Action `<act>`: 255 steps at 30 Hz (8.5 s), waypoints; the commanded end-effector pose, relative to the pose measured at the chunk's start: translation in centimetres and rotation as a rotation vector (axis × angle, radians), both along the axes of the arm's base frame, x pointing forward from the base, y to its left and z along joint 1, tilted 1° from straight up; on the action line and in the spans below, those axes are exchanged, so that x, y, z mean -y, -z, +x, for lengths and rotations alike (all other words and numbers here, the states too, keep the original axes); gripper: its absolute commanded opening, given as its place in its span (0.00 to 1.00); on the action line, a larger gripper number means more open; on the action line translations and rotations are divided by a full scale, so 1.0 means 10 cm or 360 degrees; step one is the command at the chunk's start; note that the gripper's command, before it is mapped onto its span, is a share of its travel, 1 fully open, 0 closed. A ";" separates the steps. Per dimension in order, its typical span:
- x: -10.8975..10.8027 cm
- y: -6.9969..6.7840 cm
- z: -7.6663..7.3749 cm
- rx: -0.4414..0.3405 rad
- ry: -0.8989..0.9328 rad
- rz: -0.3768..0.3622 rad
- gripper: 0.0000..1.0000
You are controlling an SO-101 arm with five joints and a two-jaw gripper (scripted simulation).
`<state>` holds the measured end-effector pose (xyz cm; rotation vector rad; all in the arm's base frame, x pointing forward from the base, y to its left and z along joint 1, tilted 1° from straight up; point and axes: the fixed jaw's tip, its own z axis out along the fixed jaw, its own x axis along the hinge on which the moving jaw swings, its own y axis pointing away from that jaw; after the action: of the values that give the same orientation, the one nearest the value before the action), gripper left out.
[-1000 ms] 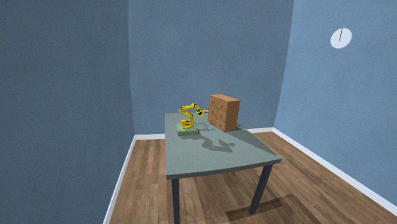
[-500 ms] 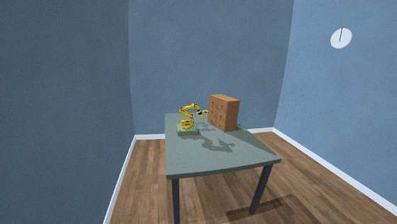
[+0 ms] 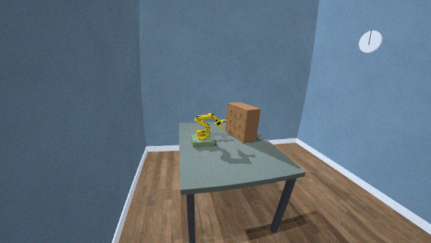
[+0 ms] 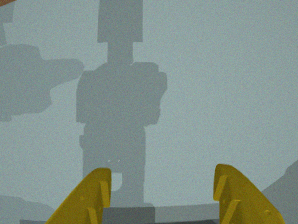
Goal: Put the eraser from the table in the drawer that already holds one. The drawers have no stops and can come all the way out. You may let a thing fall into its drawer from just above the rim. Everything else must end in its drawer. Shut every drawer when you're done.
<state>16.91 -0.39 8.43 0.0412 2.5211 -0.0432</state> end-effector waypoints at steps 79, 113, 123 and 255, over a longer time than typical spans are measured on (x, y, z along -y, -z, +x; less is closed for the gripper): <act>-1.28 0.13 0.42 0.0946 -0.0830 0.0274 0.21; -1.40 0.53 0.81 0.0950 -0.0785 0.0257 0.21; -1.40 0.53 0.81 0.0950 -0.0785 0.0257 0.21; -1.47 0.77 1.16 0.0952 -0.0742 0.0242 0.21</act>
<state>28.37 14.53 0.77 -0.4258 1.8742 0.3044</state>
